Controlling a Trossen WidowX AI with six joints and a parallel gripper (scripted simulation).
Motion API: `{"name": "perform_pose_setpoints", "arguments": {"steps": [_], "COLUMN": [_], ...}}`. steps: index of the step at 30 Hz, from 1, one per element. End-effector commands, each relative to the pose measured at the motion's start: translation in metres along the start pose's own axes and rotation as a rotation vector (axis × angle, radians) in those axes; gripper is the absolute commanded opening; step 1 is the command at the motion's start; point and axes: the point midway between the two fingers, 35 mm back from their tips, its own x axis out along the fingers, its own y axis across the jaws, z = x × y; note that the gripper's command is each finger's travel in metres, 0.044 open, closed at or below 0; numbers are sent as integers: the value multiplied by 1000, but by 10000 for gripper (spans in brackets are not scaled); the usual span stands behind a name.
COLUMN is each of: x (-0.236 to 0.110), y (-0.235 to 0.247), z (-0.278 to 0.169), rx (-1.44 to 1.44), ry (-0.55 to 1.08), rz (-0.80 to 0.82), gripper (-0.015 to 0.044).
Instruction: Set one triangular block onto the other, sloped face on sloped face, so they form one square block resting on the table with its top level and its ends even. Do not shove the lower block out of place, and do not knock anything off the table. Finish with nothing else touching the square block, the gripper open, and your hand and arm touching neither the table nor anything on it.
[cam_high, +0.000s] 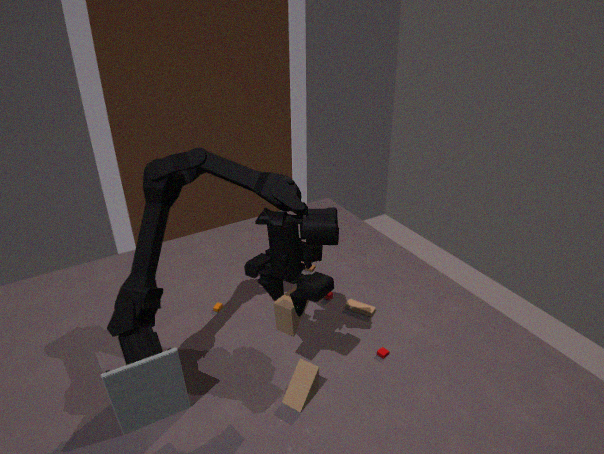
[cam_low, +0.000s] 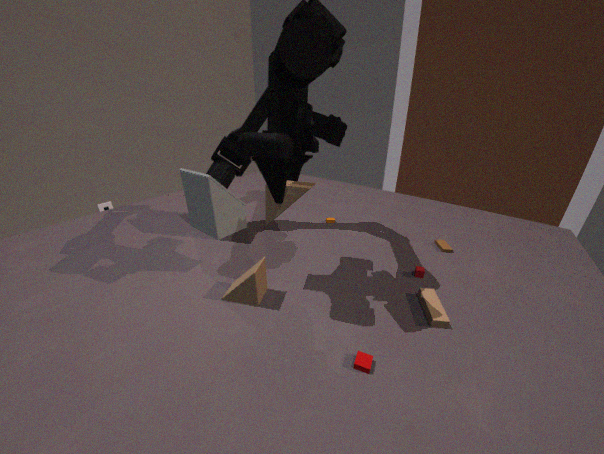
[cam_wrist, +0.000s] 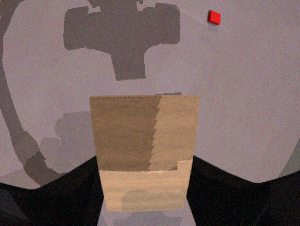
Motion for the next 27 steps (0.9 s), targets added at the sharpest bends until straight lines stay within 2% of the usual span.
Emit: {"name": "perform_pose_setpoints", "arguments": {"steps": [1, 27], "x": [-2, 0], "y": [-14, -72], "z": [-15, -122], "rx": [-8, -80], "ry": [4, -22], "rz": [3, 82], "gripper": [0, 0]}}
